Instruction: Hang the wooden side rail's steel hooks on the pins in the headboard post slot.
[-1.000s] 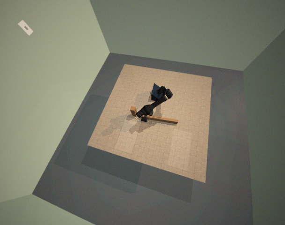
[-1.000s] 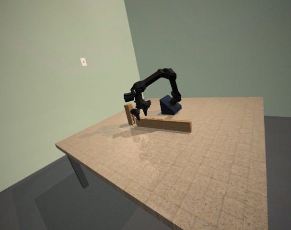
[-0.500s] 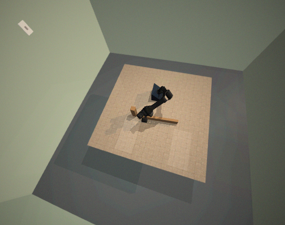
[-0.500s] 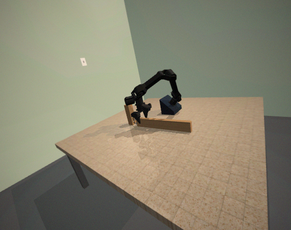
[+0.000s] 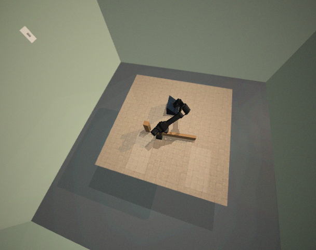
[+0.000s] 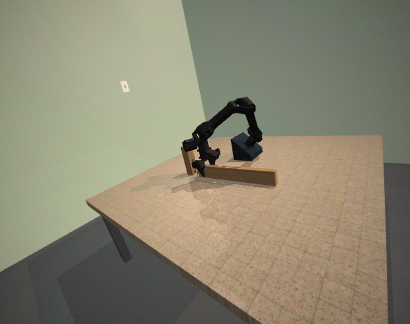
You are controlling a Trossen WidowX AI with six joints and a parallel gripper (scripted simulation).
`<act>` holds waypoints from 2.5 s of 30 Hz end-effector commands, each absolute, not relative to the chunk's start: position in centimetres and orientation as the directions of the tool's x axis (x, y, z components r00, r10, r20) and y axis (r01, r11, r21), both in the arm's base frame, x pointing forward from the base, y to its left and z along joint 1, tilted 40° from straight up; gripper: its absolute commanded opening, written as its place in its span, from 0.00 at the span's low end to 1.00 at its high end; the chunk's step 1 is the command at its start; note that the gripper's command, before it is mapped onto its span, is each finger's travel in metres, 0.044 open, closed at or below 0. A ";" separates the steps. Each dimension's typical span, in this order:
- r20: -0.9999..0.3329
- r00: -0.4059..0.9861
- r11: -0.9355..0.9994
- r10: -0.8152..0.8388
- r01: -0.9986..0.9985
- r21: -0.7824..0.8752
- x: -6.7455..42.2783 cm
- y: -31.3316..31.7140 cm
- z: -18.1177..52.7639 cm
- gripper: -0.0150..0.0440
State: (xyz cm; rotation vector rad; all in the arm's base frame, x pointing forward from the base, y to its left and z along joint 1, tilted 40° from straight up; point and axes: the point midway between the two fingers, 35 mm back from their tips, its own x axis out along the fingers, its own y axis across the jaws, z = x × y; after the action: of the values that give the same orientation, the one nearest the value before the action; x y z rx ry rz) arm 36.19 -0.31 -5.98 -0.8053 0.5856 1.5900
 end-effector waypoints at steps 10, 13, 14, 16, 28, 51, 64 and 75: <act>-0.767 -0.069 -0.173 0.638 -0.983 -0.055 35.8 0.1 -6.3 0.64; -0.767 -0.069 -0.173 0.638 -0.983 -0.055 35.8 0.1 -6.3 0.51; -0.767 -0.069 -0.173 0.638 -0.983 -0.055 35.8 0.1 -6.3 0.47; -0.767 -0.069 -0.173 0.638 -0.983 -0.055 35.8 0.1 -6.3 0.44; -0.767 -0.069 -0.173 0.638 -0.983 -0.055 35.8 0.1 -6.3 0.25; -0.767 -0.069 -0.101 0.638 -0.995 0.007 35.4 0.0 -6.2 0.25; -0.767 -0.070 -0.101 0.638 -0.995 0.007 34.8 -0.1 -6.2 0.25; -0.770 -0.067 -0.102 0.635 -0.995 0.003 34.9 -0.1 -6.2 0.25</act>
State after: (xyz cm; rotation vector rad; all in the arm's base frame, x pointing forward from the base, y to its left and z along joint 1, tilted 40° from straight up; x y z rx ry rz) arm 34.91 -0.06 -6.16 -0.7271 0.6618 1.5546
